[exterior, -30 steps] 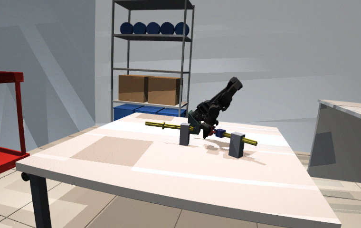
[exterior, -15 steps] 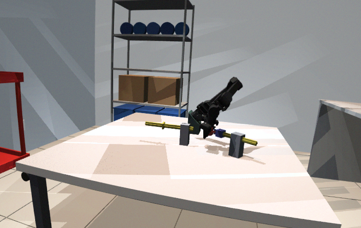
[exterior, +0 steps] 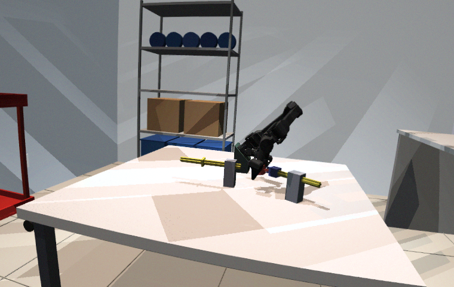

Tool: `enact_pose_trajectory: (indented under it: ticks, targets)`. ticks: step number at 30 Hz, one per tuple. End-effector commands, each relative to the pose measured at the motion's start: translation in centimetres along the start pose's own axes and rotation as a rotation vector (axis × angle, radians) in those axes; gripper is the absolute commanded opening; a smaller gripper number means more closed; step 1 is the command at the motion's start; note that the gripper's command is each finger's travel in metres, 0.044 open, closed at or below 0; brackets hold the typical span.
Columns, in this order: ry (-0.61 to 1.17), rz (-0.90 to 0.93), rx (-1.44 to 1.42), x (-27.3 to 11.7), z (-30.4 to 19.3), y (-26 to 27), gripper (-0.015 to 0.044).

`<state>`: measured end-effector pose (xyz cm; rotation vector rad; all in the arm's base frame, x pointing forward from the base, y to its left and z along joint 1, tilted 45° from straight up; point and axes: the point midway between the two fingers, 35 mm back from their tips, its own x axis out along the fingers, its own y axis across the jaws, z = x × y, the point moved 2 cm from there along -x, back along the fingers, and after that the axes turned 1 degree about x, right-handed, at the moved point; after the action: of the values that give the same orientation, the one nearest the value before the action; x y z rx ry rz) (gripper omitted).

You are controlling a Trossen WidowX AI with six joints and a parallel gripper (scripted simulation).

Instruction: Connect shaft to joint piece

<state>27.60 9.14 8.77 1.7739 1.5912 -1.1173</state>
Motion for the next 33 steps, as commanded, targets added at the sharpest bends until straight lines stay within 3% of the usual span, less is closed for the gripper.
enact_pose_trajectory:
  ticks: [1, 6, 20, 33]
  targets:
    - [0.0, 0.0, 0.0, 0.0, 0.0, 0.0, 0.044]
    - [0.019, -0.005, 0.001, 0.0, 0.1, 0.0, 0.044]
    - [0.441, -0.013, 0.005, -2.0, 2.0, 0.0, 0.044]
    - [0.45, 0.007, -0.015, -2.5, 2.1, 0.2, 0.044]
